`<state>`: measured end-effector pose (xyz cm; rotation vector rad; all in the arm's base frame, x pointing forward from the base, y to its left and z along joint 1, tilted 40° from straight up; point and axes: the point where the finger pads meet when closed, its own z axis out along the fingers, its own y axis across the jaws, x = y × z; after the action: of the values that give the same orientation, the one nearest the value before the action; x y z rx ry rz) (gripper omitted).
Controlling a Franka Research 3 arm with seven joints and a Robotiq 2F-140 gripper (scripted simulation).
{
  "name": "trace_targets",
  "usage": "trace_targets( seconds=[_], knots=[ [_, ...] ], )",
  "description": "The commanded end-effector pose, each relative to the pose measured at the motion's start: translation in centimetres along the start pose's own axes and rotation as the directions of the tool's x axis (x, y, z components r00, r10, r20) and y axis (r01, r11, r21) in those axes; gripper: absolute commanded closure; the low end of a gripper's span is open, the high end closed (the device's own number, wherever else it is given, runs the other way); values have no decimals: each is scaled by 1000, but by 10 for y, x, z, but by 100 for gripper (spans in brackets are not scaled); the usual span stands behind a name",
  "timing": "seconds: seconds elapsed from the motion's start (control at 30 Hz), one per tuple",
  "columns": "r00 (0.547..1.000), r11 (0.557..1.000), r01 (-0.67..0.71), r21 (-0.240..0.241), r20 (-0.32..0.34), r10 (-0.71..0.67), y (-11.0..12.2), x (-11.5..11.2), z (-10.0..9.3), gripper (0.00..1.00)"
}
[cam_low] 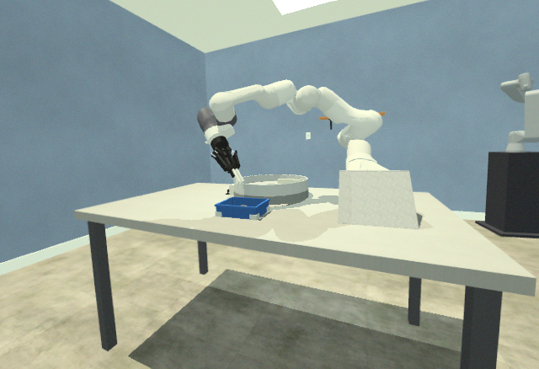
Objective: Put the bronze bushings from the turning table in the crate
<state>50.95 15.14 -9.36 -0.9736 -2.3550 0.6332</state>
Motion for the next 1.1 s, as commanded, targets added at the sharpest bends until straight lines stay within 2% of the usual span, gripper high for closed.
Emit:
trace_targets(
  seconds=[0.0,0.67,0.7,1.07],
  knots=[
    [1000,1000,-7,2,0,7,-1,1,-1,93],
    [1000,1000,-7,2,0,7,-1,1,-1,93],
    [1000,1000,-7,2,0,7,-1,1,-1,76],
    [1000,1000,-1,3,6,1,-3,0,-2,76]
  ],
)
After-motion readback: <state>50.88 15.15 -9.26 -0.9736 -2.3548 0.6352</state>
